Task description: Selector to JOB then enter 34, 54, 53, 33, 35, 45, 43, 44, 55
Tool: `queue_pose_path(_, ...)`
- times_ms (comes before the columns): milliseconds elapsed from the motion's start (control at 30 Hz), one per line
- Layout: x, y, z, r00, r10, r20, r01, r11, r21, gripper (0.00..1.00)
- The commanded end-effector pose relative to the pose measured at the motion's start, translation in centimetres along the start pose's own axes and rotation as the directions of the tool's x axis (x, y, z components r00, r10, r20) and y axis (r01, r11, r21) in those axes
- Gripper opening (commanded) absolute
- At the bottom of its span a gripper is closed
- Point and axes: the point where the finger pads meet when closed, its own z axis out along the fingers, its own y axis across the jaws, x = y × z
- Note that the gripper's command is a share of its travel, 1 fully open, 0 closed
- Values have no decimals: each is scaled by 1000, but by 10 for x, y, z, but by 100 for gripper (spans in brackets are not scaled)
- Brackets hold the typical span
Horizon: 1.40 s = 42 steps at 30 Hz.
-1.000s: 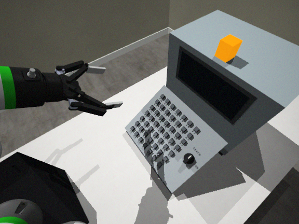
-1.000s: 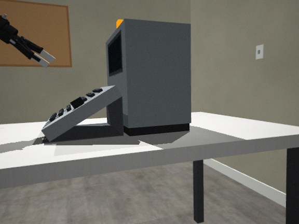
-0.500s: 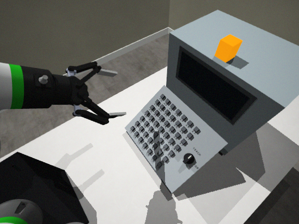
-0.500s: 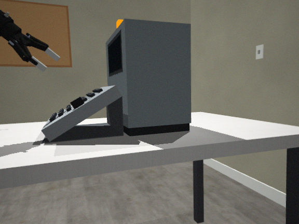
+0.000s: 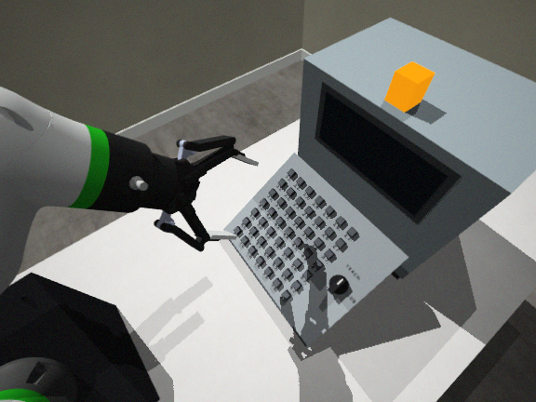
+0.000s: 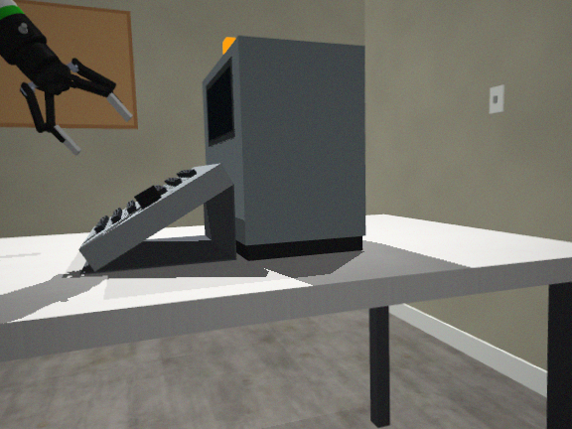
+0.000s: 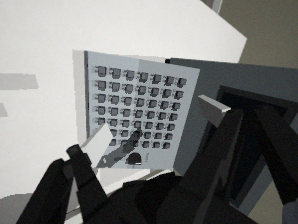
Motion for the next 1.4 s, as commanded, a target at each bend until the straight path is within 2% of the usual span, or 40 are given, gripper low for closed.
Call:
queue_pose_path(0, -17, -11, 10, 987, 158, -23, -157, 986, 50, 100)
queue_pose_path(167, -38, -25, 24, 937, 347, -40, -341, 933, 115, 100)
queue_pose_path(233, -38, -25, 24, 937, 347, -40, -341, 933, 115, 100)
queue_pose_path(300, -47, -32, 30, 903, 427, -44, -418, 897, 145, 100)
queue_pose_path(367, -48, -32, 30, 899, 436, -44, -426, 893, 148, 100)
queue_pose_path(400, -48, -32, 30, 899, 436, -44, -426, 893, 148, 0)
queue_pose_path(1367, -48, -32, 30, 899, 436, -44, -426, 893, 148, 0)
